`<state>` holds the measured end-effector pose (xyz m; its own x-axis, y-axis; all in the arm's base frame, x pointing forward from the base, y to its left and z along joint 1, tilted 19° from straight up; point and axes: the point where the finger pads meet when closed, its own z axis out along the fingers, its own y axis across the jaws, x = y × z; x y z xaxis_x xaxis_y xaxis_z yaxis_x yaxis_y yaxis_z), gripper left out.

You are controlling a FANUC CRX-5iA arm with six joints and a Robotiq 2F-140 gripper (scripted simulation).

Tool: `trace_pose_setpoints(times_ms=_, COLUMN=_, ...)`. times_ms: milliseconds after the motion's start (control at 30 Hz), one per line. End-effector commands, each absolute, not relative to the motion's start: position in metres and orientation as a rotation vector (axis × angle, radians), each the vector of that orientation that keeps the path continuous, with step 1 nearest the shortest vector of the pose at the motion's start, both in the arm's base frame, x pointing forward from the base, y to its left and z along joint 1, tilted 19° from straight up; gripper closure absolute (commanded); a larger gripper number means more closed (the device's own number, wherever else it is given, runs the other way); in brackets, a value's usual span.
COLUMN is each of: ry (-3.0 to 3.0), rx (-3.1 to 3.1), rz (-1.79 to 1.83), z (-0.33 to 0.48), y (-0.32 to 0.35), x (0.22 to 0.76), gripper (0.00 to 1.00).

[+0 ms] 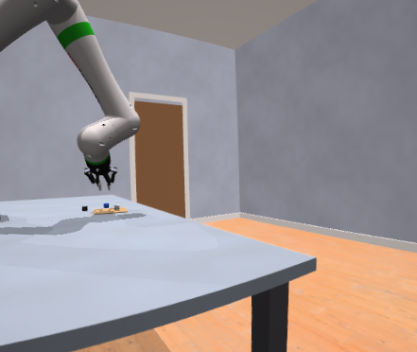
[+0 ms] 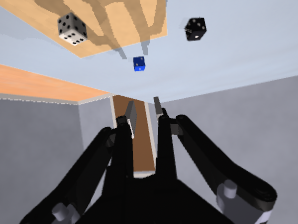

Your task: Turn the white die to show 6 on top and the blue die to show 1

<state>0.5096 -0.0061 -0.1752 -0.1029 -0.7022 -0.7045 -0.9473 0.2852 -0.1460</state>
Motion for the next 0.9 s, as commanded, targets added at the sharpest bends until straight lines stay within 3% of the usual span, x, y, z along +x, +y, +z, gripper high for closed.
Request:
trace_pose_setpoints(times_ms=0, ry=1.870, rx=-1.481, rz=0.454, z=-0.174, y=-0.006, x=0.510, gripper=0.79)
trace_pose_setpoints(times_ms=867, ry=2.252, rx=-1.711, rz=0.070, z=-0.166, y=0.029, x=0.519, gripper=0.79)
